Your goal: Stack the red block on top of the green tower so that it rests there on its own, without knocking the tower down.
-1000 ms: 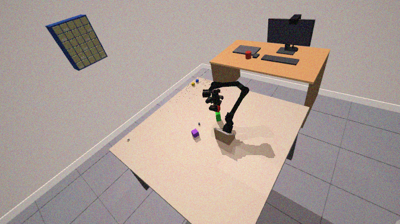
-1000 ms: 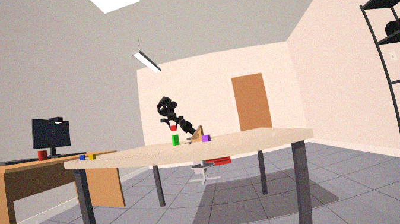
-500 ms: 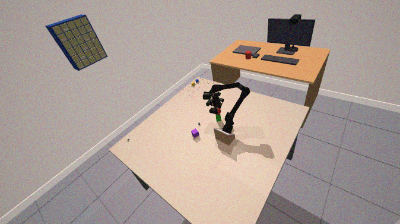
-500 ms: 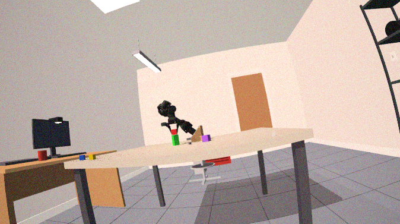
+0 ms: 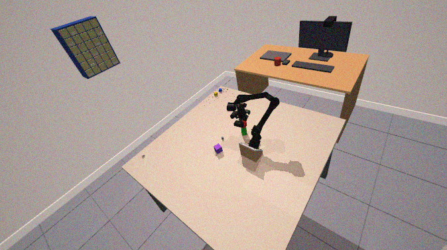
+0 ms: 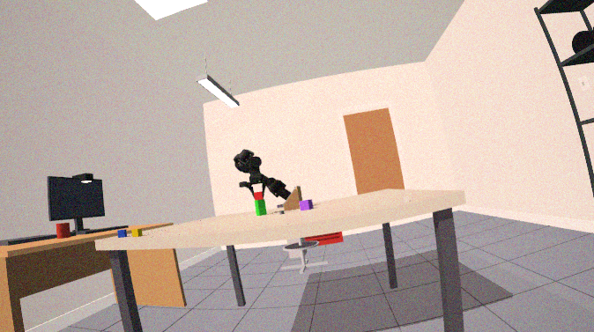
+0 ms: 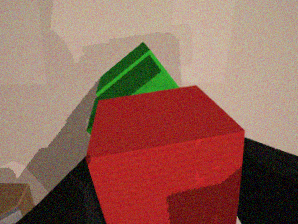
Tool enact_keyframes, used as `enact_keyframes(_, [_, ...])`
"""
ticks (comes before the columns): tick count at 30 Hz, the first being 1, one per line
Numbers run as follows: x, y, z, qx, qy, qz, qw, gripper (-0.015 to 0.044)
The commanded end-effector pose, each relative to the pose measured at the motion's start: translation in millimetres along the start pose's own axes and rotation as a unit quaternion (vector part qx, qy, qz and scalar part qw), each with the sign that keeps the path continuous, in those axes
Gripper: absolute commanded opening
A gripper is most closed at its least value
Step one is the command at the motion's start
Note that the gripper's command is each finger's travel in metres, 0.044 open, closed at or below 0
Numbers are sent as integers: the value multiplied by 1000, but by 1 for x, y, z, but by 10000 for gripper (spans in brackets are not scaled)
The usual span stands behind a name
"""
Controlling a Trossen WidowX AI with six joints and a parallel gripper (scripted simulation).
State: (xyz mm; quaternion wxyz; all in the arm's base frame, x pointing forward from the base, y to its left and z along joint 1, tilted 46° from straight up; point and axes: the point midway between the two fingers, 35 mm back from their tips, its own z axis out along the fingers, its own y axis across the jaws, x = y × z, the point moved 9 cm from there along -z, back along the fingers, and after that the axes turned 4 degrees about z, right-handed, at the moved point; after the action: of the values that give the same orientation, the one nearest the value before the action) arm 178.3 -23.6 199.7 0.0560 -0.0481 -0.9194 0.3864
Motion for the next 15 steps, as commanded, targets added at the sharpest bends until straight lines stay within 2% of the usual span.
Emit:
enact_keyframes(1, [0,0,0,2,-1,-3,1000,0])
enact_keyframes(4, [0,0,-1,2,-1,-3,1000,0])
enact_keyframes(15, [0,0,0,0,0,0,1000,289])
